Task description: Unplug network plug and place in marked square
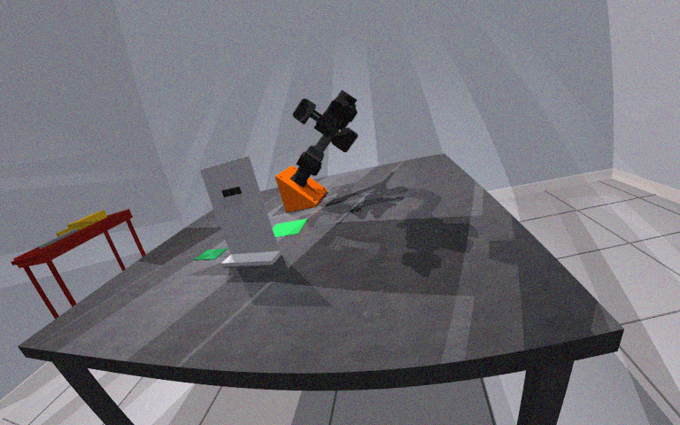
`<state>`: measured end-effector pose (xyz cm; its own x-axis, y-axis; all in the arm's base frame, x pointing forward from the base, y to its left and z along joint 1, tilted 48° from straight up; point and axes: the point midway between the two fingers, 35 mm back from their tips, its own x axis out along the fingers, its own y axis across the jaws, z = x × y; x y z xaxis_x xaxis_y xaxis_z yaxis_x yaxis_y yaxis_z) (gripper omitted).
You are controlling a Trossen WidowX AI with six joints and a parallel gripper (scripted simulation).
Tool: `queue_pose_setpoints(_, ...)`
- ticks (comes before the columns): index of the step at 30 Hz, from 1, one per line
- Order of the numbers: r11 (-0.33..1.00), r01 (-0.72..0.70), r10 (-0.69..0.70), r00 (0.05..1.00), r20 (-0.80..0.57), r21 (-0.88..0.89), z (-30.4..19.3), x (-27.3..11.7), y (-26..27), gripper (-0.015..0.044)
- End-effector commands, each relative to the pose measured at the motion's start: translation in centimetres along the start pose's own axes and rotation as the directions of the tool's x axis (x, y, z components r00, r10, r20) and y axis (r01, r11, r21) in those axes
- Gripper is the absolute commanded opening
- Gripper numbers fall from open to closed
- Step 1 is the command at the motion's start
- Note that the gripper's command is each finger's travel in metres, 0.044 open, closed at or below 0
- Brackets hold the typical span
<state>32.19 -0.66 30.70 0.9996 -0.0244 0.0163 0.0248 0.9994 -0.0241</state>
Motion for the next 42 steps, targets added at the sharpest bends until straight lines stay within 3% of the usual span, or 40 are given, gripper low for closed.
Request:
queue_pose_setpoints(1,1.000,0.001,-0.001,1.000,-0.001,-0.003,-0.1,0.0,0.0,0.0374)
queue_pose_setpoints(10,0.983,0.057,-0.069,0.995,-0.066,-0.177,-6.3,1.4,-1.8,0.0156)
queue_pose_setpoints(21,0.914,0.086,-0.157,0.976,-0.152,-0.397,-14.1,0.7,-4.1,0.0156)
queue_pose_setpoints(32,0.805,0.058,-0.242,0.941,-0.237,-0.591,-20.7,-2.5,-6.0,0.0156)
queue_pose_setpoints(42,0.752,0.030,-0.275,0.922,-0.272,-0.659,-22.8,-4.2,-6.6,0.0156)
